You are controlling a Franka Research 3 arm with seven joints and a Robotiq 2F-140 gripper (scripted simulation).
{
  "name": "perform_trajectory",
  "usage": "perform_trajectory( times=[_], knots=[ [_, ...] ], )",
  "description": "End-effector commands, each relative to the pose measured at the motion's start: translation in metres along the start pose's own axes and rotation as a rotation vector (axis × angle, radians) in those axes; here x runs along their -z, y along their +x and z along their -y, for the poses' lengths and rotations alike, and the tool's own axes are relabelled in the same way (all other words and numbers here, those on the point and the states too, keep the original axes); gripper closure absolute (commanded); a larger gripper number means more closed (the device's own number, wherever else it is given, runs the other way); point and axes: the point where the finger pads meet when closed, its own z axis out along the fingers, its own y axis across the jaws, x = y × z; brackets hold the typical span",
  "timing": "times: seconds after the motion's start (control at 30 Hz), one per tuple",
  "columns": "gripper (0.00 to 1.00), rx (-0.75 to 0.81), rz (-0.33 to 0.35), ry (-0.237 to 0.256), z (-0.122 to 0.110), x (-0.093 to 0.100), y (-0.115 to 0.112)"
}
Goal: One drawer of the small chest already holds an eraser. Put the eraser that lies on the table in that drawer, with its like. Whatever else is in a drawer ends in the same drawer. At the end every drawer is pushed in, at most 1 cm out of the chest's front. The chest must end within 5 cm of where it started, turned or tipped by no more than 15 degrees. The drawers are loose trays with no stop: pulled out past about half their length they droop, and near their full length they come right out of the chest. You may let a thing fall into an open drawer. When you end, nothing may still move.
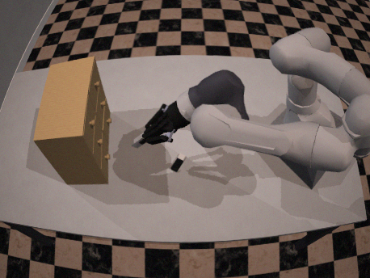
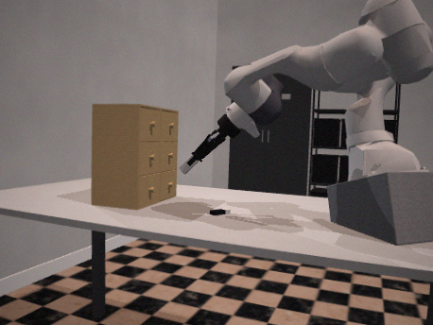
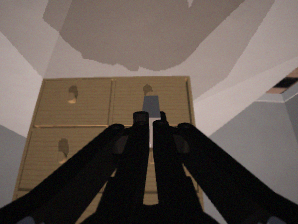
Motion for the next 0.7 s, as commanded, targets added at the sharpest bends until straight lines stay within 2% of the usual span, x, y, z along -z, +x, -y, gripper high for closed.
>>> perform_trajectory(
  times=[0.0, 0.37, 0.67],
  knots=[
    [1.0, -0.002, -0.007, 0.009, 0.001, 0.015, -0.002],
    [1.0, -0.002, -0.03, 0.009, 0.001, 0.019, -0.002],
    [1.0, -0.003, -0.155, 0.009, 0.001, 0.042, -0.002]
  ],
)
